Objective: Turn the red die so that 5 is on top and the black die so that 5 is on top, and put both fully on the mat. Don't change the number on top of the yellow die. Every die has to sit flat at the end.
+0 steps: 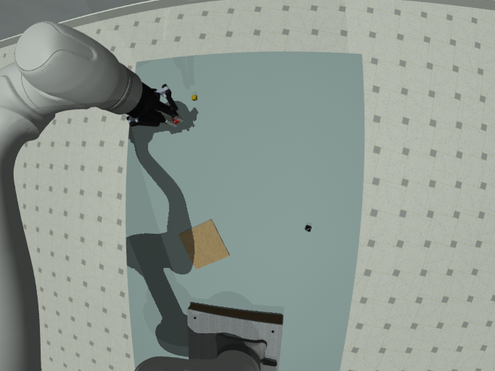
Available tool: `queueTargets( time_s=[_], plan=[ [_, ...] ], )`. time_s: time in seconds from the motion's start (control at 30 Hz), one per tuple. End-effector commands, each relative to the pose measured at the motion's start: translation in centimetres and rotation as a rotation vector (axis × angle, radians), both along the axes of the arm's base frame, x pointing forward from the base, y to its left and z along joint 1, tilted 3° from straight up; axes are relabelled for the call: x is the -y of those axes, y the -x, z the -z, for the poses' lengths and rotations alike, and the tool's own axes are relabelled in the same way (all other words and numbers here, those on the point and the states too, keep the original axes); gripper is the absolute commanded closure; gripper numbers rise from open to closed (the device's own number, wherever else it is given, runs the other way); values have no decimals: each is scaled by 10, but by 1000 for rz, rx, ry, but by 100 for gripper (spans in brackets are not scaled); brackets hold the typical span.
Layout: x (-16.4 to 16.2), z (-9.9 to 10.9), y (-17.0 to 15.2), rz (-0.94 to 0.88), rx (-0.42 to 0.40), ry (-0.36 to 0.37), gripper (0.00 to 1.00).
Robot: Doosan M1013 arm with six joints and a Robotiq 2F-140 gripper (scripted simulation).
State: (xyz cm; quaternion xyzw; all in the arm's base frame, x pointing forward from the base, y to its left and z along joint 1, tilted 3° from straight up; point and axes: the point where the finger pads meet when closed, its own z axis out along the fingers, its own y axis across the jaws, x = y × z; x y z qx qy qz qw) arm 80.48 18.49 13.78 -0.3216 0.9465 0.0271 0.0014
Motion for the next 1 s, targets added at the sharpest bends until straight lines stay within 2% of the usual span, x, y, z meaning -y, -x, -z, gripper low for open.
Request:
queueTargets(
  time_s=[0.0, 0.07, 0.1, 0.17, 0.2, 0.27, 0.3, 0.37, 0.4, 0.47, 0.5, 0.53, 0.57, 0.63, 0.67, 0.7, 0.73, 0.77, 0.8, 0.83, 0.87, 0.93, 0.97],
  plan=[
    [3, -7, 70, 55, 11, 0, 84],
    [3, -8, 74, 55, 11, 0, 84],
    [6, -7, 110, 83, 9, 0, 84],
    [6, -8, 112, 83, 9, 0, 84],
    [9, -6, 150, 110, 8, 0, 84],
    [9, -6, 151, 110, 8, 0, 84],
    [13, -3, 189, 137, 6, 1, 84],
    [13, -3, 189, 137, 6, 1, 84],
    [17, 2, 227, 162, 5, 1, 84],
    [17, 2, 227, 162, 5, 1, 84],
    [21, 7, 262, 186, 4, 1, 84],
    [21, 7, 262, 186, 4, 1, 84],
    [25, 13, 291, 207, 3, 2, 84],
    [25, 13, 294, 207, 3, 2, 84],
    [29, 20, 324, 227, 2, 2, 84],
    [29, 20, 324, 227, 2, 2, 84],
    [33, 26, 350, 244, 1, 2, 84],
    [33, 26, 350, 244, 1, 2, 84],
    [37, 31, 372, 258, 0, 3, 84],
    [37, 31, 372, 258, 0, 3, 84],
    [40, 36, 390, 270, 0, 3, 84],
    [40, 36, 390, 270, 0, 3, 84],
    [42, 40, 404, 279, -1, 3, 84]
  ],
)
